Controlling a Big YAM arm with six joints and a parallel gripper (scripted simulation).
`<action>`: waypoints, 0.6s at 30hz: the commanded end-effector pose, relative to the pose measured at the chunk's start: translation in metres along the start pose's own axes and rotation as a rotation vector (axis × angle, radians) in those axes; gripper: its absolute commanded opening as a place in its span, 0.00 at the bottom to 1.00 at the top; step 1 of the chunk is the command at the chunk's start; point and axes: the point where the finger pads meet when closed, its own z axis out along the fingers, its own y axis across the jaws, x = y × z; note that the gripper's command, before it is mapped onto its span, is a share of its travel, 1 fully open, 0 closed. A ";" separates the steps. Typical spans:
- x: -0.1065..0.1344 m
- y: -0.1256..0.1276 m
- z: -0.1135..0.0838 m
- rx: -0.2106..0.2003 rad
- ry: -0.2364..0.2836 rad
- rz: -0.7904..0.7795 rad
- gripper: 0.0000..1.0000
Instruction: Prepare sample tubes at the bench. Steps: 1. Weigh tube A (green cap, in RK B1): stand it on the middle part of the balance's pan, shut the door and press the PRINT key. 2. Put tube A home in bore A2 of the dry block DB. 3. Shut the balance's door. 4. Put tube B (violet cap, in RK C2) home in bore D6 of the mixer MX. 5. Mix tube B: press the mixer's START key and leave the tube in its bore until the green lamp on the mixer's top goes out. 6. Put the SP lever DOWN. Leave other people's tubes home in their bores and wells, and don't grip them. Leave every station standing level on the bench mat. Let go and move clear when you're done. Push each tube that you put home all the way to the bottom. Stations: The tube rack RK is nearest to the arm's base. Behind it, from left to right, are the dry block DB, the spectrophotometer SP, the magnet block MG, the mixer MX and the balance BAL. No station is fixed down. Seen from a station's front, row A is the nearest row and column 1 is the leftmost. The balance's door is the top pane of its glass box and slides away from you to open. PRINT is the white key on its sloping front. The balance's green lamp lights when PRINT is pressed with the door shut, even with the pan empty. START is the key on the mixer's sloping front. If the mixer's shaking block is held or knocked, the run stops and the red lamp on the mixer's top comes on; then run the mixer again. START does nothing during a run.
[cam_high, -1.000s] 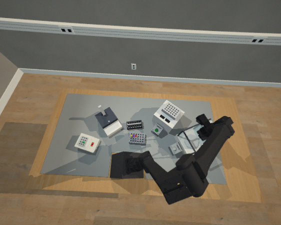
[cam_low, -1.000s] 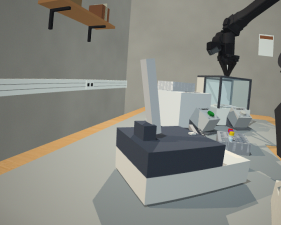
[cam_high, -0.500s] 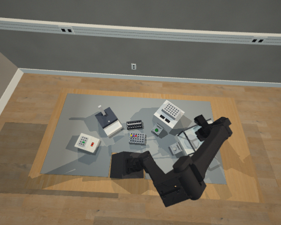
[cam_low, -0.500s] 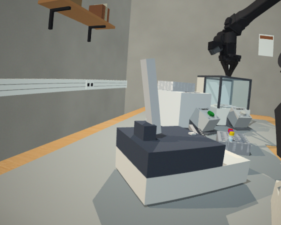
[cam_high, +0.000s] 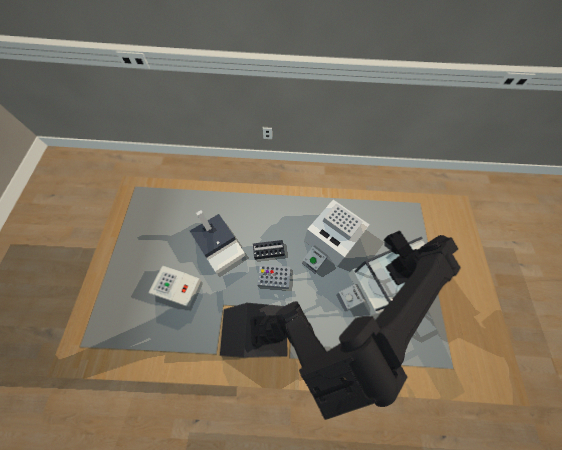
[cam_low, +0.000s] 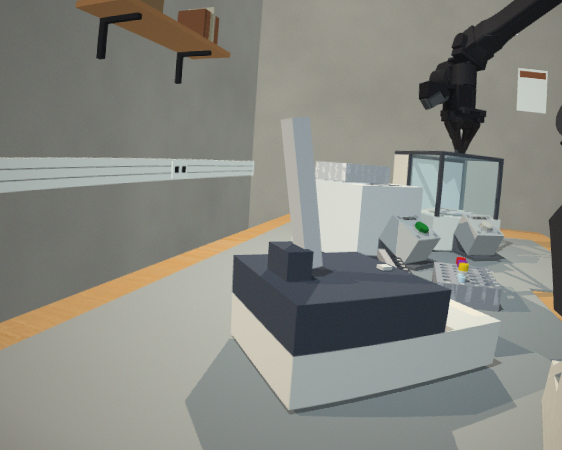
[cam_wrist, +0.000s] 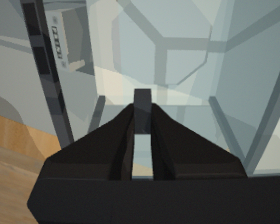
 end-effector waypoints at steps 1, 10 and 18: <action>0.000 -0.012 -0.016 0.055 -0.009 0.017 0.06; -0.002 0.005 -0.009 0.037 -0.007 0.010 0.06; 0.000 0.002 -0.016 0.056 -0.009 0.017 0.06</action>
